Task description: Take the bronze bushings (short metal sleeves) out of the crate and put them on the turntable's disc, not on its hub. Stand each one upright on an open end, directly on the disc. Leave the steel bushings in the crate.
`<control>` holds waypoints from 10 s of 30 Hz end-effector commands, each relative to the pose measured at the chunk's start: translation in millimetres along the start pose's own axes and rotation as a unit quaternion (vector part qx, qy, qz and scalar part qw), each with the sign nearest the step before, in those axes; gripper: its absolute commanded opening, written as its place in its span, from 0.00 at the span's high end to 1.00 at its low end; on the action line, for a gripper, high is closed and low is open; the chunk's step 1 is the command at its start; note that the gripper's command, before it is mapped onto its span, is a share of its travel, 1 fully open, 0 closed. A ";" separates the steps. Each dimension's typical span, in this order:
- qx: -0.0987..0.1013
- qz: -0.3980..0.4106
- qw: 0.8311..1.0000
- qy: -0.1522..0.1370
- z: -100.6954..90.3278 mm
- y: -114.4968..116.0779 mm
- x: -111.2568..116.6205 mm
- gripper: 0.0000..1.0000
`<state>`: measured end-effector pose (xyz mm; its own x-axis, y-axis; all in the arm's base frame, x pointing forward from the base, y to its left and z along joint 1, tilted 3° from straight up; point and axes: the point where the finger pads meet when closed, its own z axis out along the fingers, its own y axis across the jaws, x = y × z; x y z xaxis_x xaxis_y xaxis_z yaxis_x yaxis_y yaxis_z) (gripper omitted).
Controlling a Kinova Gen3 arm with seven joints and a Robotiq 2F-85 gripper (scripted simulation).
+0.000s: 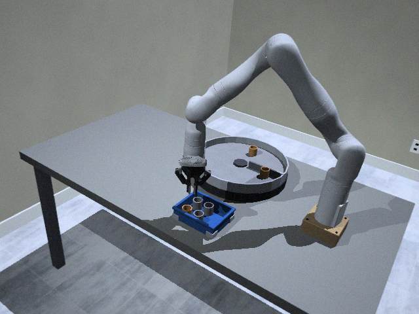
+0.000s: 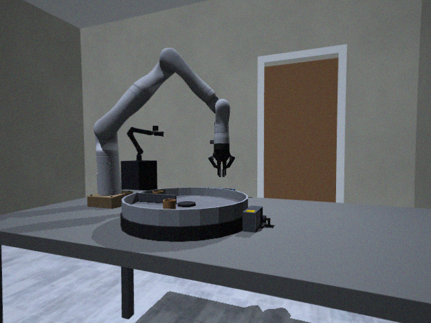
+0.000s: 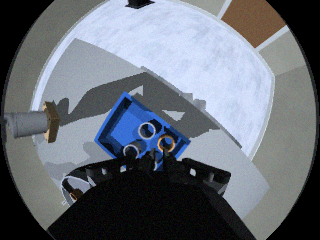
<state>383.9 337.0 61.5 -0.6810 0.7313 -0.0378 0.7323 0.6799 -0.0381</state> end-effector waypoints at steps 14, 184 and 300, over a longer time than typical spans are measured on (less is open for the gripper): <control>0.001 0.000 1.000 0.000 56.3 -0.2 -0.2 0.88; 0.001 0.000 1.000 0.000 88.2 -0.2 -0.2 1.00; 0.001 0.000 1.000 0.000 -27.9 -3.4 -3.7 1.00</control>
<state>383.5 335.2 88.1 -0.6822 0.7302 -0.0384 0.7312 0.6809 -0.0424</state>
